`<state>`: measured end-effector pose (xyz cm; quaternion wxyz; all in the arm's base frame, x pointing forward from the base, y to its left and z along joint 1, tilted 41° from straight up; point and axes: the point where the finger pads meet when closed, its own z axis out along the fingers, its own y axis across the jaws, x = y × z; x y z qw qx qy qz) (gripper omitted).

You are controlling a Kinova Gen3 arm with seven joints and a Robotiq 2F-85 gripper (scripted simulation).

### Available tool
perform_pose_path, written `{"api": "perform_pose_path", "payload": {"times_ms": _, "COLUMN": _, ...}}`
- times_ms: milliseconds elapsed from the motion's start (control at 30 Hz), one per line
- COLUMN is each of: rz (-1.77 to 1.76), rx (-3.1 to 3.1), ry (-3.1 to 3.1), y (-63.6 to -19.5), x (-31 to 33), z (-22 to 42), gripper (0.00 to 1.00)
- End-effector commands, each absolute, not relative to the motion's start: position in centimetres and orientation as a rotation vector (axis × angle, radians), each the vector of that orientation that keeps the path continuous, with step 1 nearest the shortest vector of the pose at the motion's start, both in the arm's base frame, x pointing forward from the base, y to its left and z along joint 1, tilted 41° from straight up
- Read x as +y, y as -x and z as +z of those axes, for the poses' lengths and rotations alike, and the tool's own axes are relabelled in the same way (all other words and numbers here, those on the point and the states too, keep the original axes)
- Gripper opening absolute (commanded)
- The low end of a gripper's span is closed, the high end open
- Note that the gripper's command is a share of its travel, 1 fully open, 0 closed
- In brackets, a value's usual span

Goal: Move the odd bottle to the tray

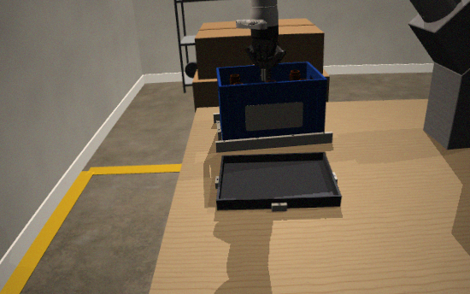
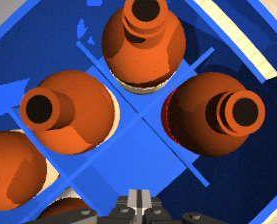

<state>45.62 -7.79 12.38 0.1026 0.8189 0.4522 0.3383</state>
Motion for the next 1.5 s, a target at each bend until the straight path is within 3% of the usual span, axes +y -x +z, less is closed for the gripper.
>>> {"api": "perform_pose_path", "payload": {"times_ms": 0, "rz": 0.999, "rx": 1.334, "ry": -2.416, "y": -45.62, "x": -7.81, "z": 12.43, "gripper": 0.0}}
{"api": "perform_pose_path", "payload": {"times_ms": 1233, "rz": 0.999, "rx": 1.334, "ry": -2.416, "y": -45.62, "x": -7.81, "z": 12.43, "gripper": 0.0}}
{"api": "perform_pose_path", "payload": {"times_ms": 1267, "rz": 0.999, "rx": 1.334, "ry": -2.416, "y": -45.62, "x": -7.81, "z": 12.43, "gripper": 0.64}}
{"api": "perform_pose_path", "payload": {"times_ms": 1467, "rz": 0.999, "rx": 1.334, "ry": -2.416, "y": -45.62, "x": -7.81, "z": 12.43, "gripper": 0.64}}
